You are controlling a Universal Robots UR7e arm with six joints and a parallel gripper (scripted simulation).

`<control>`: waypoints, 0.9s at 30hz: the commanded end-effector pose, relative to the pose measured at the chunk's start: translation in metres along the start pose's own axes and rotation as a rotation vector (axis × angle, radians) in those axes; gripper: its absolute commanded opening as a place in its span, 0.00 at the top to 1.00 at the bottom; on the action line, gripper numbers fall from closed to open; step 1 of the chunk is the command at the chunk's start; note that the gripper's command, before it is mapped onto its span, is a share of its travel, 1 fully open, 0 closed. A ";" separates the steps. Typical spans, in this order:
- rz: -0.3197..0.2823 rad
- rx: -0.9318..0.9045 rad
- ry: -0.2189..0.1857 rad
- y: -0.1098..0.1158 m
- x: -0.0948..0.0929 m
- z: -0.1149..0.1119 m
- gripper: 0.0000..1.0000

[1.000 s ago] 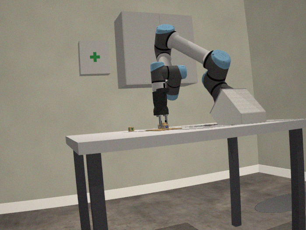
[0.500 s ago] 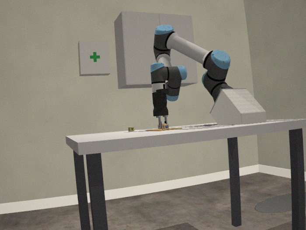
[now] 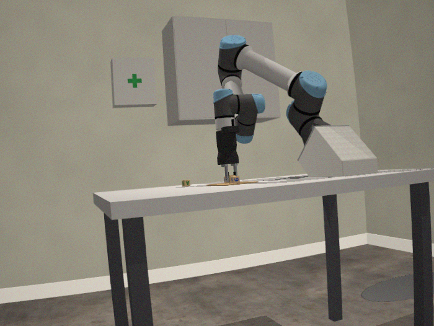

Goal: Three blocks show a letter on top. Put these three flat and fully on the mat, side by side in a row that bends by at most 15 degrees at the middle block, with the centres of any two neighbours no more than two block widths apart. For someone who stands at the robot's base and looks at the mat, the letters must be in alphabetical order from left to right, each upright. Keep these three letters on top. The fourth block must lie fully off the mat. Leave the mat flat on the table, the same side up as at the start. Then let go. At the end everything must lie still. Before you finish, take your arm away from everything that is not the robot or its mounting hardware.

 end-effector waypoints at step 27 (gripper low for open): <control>0.001 0.003 -0.004 -0.001 -0.004 -0.002 0.51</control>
Point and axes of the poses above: the point where the finger pads meet when closed, its own x axis back along the fingers, its own z axis across the jaws, y = z × x, the point moved 4 cm from there along x, back along the fingers, and after that the axes turned 4 degrees about -x, right-handed, at the moved point
